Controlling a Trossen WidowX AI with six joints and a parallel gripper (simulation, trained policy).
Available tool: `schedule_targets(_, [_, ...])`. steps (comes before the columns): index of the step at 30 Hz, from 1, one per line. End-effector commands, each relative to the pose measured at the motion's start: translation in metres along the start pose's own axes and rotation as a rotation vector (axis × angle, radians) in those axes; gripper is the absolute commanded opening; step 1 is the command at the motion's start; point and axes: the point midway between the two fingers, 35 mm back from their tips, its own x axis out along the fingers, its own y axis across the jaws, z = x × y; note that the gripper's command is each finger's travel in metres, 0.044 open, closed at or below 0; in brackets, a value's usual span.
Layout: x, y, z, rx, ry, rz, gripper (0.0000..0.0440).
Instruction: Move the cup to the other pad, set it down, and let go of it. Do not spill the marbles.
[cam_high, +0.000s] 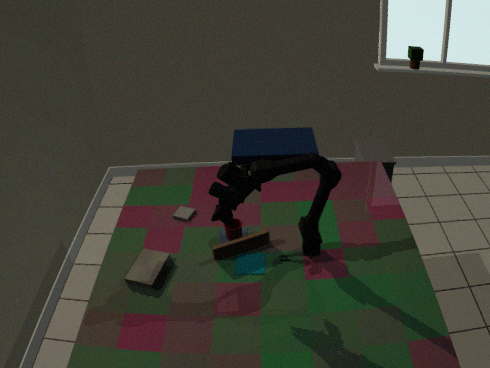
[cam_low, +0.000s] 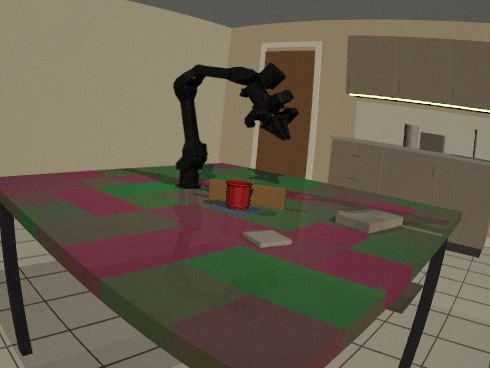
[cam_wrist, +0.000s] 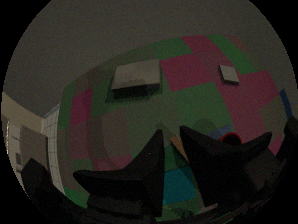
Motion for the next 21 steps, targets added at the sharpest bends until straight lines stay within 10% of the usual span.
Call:
schedule_targets(1, [0.003, -0.001, -0.003, -0.001, 0.062, -0.022, 0.009])
schedule_targets(21, [0.015, -0.017, -0.027, -0.062, 0.358, -0.105, 0.0117])
